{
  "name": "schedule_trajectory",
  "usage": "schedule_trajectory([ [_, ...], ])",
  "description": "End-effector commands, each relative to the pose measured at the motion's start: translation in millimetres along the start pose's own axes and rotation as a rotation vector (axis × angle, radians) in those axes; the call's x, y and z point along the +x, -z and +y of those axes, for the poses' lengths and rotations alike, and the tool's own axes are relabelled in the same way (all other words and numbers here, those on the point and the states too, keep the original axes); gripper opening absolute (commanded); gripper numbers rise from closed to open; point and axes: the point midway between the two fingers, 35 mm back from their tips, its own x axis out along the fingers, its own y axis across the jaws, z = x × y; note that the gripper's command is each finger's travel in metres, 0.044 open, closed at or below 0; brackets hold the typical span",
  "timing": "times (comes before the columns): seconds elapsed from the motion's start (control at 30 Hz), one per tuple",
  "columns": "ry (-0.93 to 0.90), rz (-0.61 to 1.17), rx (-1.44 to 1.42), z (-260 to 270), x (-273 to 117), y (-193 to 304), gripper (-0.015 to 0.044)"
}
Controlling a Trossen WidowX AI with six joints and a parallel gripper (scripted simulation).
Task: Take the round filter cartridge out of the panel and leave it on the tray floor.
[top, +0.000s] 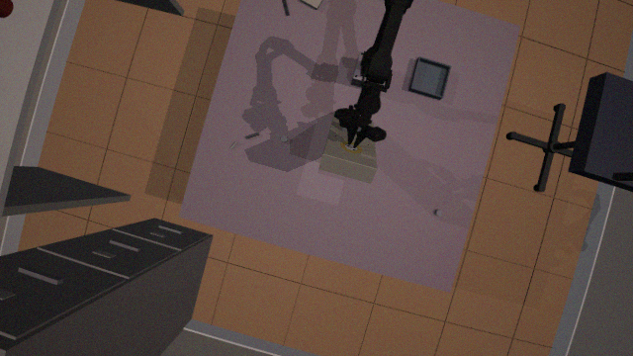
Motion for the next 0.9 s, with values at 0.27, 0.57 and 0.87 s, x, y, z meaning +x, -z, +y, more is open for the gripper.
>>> schedule_trajectory([
  [0.27, 0.001, -0.003, 0.004, 0.3, 0.5, -1.5, 0.0104],
  [0.57, 0.000, -0.004, 0.004, 0.5, 3.2, -1.6, 0.0104],
  [0.87, 0.000, -0.004, 0.004, 0.5, 6.2, -1.5, 0.0104],
])
